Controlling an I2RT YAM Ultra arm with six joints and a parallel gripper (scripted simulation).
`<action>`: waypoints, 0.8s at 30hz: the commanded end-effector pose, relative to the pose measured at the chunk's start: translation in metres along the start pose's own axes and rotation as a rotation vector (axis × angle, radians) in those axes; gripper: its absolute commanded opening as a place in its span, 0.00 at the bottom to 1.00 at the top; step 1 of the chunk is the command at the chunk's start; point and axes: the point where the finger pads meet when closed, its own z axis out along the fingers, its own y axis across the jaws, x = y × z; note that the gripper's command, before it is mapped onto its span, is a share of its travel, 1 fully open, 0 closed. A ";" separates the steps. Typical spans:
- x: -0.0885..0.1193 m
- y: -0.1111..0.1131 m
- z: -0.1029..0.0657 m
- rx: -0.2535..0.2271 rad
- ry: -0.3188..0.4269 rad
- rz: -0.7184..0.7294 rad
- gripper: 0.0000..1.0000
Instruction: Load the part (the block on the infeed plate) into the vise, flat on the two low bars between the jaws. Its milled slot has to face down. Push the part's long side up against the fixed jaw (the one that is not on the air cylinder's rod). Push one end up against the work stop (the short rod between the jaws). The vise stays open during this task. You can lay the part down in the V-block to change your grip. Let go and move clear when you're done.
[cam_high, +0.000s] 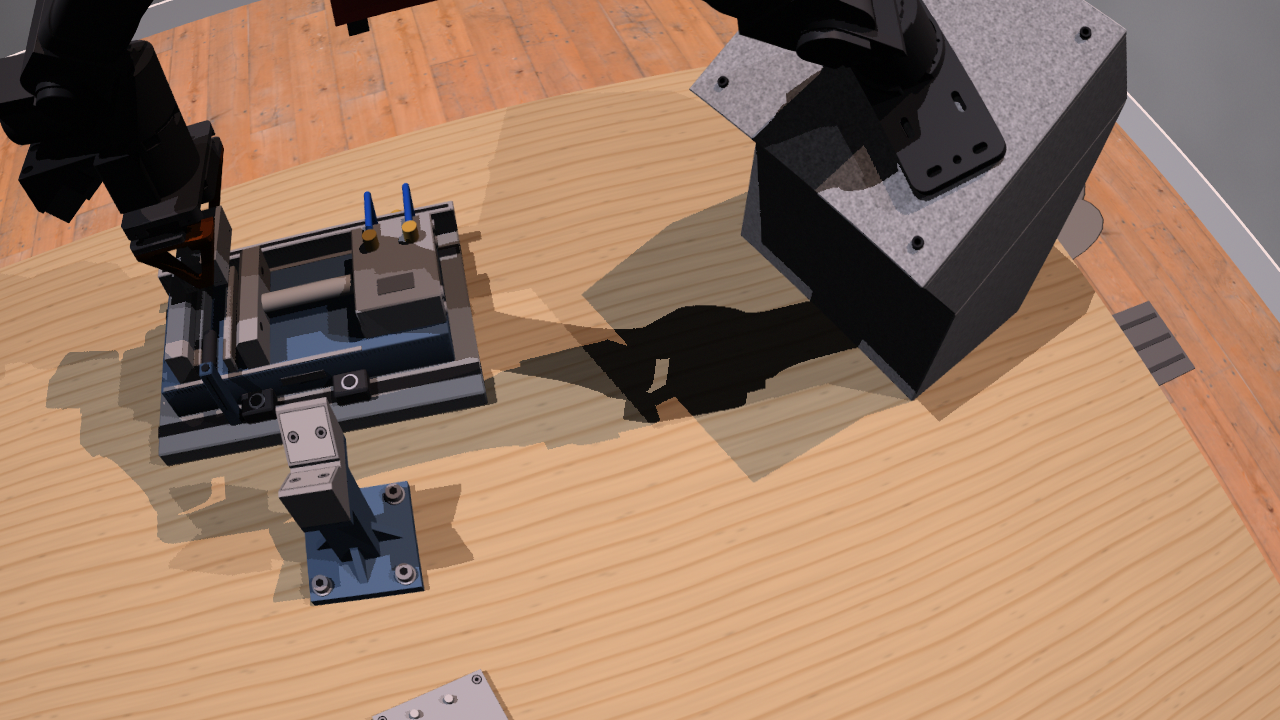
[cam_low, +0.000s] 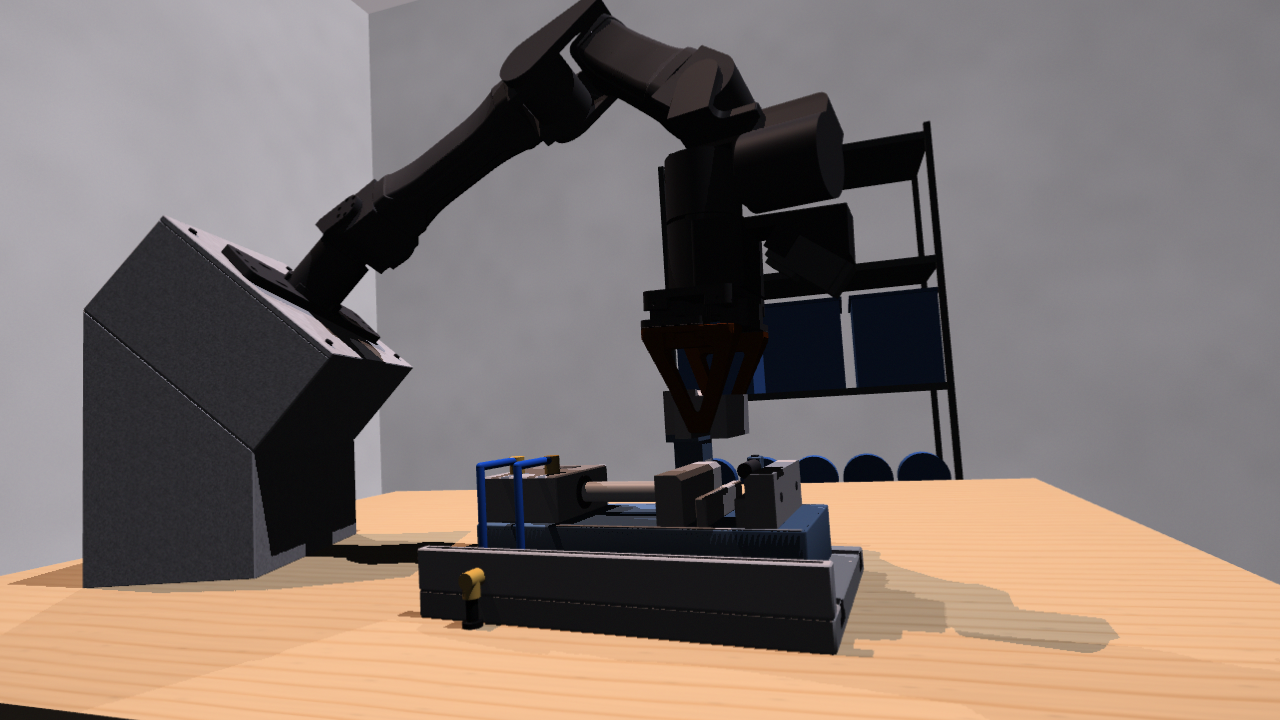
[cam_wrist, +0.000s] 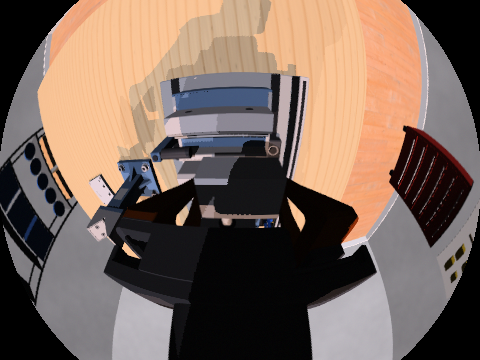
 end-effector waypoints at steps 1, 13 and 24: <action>-0.022 0.004 -0.030 0.024 -0.068 -0.034 0.00; -0.022 0.005 -0.030 0.024 -0.066 -0.037 0.00; -0.024 0.003 -0.032 0.027 -0.072 -0.039 0.00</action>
